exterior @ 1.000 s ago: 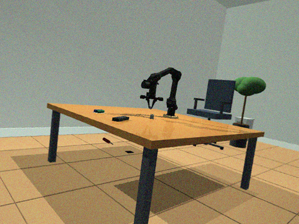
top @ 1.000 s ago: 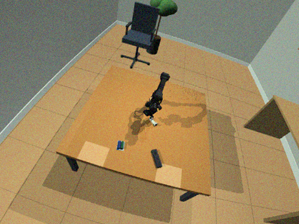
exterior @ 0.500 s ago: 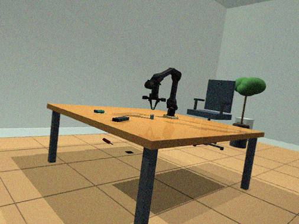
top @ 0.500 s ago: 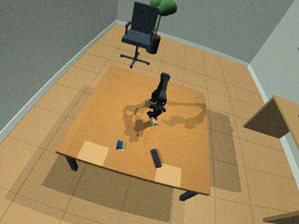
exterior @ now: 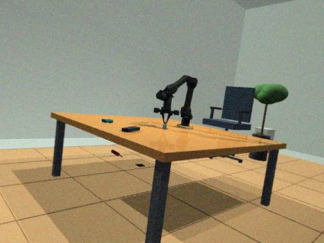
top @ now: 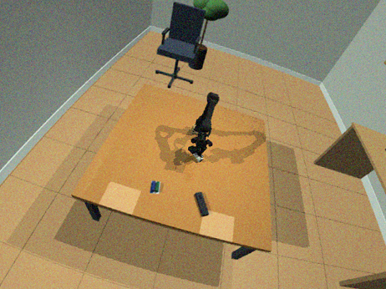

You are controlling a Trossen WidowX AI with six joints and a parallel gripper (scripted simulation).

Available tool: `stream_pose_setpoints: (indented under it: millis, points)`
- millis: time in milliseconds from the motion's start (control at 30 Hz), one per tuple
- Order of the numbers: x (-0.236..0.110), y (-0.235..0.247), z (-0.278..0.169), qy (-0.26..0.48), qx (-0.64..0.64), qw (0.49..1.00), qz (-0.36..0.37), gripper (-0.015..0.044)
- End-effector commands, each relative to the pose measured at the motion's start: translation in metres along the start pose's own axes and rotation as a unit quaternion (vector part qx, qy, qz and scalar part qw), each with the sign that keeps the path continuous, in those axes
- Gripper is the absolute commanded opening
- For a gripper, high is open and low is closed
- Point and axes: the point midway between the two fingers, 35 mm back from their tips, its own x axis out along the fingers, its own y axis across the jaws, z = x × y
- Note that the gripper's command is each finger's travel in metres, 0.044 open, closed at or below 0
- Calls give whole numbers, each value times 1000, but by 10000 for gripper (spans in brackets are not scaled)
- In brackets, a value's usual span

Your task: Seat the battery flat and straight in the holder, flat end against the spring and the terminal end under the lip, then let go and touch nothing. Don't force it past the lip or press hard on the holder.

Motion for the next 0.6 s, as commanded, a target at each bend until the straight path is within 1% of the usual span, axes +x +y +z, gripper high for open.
stream_pose_setpoints:
  millis: [0, 133, 567]
  points:
    - [3, 0, 0, 17, -4, 1000, 0, 64]
    - [4, 0, 1, 23, -4, 1000, -1, 64]
    - [11, 1, 6, 74, -2, 997, -4, 64]
